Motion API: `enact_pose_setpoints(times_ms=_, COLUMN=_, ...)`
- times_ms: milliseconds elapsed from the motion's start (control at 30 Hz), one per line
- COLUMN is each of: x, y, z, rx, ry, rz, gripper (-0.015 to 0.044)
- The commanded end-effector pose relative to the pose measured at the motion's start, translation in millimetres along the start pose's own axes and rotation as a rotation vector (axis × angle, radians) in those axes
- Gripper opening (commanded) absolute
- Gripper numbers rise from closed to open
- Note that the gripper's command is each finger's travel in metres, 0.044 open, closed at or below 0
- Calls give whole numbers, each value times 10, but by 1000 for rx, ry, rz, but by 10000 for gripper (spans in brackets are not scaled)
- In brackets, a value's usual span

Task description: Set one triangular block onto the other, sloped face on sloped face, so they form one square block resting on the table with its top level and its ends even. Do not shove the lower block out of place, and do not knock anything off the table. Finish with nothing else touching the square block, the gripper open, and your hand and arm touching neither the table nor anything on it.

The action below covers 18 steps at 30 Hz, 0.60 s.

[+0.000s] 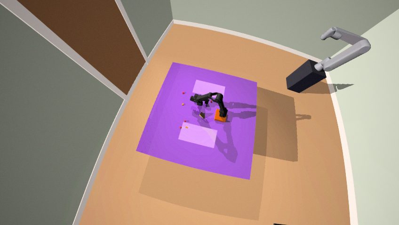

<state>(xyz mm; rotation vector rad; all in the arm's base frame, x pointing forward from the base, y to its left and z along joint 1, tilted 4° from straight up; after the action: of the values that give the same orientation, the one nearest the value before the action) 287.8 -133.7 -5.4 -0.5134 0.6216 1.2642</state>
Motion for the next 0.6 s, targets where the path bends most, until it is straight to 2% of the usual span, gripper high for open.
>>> enact_pose_setpoints(times_ms=0, x=-1, y=10, z=-19, rx=2, ry=3, rz=5, gripper=440)
enact_pose_setpoints(times_ms=33, x=-1, y=10, z=-19, rx=2, ry=3, rz=5, gripper=440)
enact_pose_setpoints(times_ms=367, x=0, y=4, z=-7, rx=1, ry=0, rz=1, gripper=177)
enact_pose_setpoints(times_ms=567, x=0, y=4, z=-7, rx=1, ry=0, rz=1, gripper=137)
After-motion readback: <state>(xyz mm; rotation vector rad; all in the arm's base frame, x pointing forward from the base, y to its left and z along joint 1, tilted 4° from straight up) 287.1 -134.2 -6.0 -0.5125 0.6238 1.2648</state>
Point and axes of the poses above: the point midway between the two fingers, 35 mm back from their tips, its own z axis back along the fingers, its own y axis across the jaws, x = y × z, the point moved 2 cm from there along z, back along the fingers, and after that the axes turned 4 degrees about -z, right-handed, at the moved point
